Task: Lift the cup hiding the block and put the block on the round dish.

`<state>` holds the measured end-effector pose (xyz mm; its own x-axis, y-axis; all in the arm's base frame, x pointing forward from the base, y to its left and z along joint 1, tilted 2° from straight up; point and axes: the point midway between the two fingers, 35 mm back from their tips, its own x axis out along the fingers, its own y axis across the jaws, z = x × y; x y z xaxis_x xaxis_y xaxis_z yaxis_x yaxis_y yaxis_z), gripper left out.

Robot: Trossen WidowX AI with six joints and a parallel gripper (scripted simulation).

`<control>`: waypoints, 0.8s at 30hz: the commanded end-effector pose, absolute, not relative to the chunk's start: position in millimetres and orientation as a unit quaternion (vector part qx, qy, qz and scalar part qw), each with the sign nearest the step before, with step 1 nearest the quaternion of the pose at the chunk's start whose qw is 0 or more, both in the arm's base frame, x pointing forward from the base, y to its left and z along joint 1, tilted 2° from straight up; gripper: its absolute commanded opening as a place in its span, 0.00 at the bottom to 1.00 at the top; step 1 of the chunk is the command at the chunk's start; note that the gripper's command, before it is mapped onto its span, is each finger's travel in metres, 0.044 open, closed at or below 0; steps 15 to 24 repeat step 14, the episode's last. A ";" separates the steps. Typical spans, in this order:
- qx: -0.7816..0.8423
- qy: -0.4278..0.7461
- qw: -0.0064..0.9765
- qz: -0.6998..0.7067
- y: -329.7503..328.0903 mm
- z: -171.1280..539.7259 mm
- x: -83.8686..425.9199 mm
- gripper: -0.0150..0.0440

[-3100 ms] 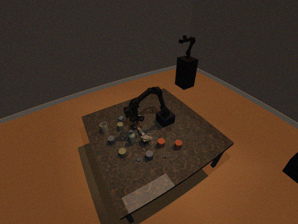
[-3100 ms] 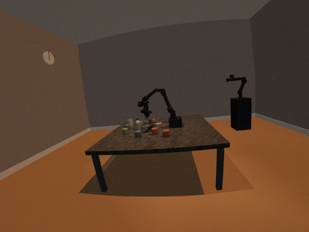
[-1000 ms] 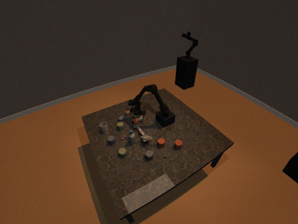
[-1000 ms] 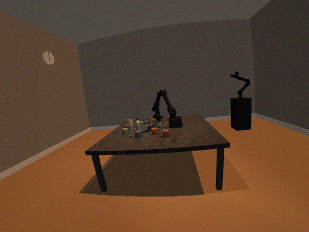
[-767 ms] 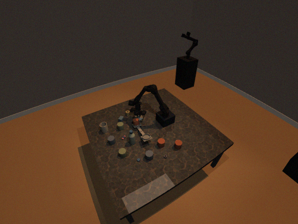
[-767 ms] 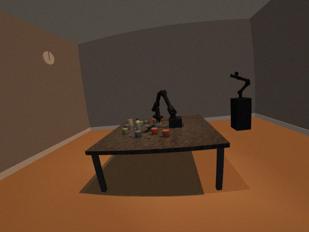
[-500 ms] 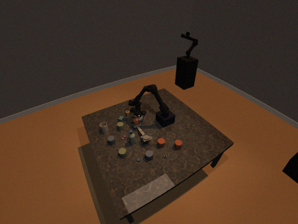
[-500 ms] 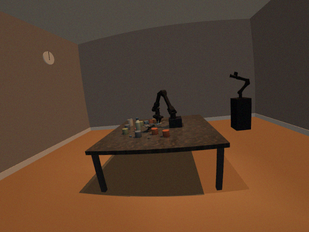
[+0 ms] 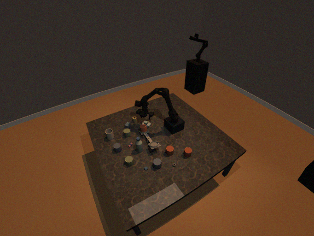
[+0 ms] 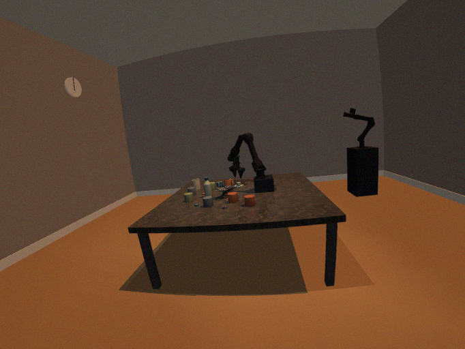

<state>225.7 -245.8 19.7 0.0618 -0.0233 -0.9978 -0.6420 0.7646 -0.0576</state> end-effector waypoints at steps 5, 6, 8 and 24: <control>-0.257 0.646 0.681 0.228 -242.5 58.4 221.1 1.00; -0.257 0.646 0.681 0.228 -242.5 58.4 221.1 1.00; -0.257 0.646 0.681 0.228 -242.5 58.4 221.1 1.00; -0.257 0.646 0.681 0.228 -242.5 58.4 221.1 1.00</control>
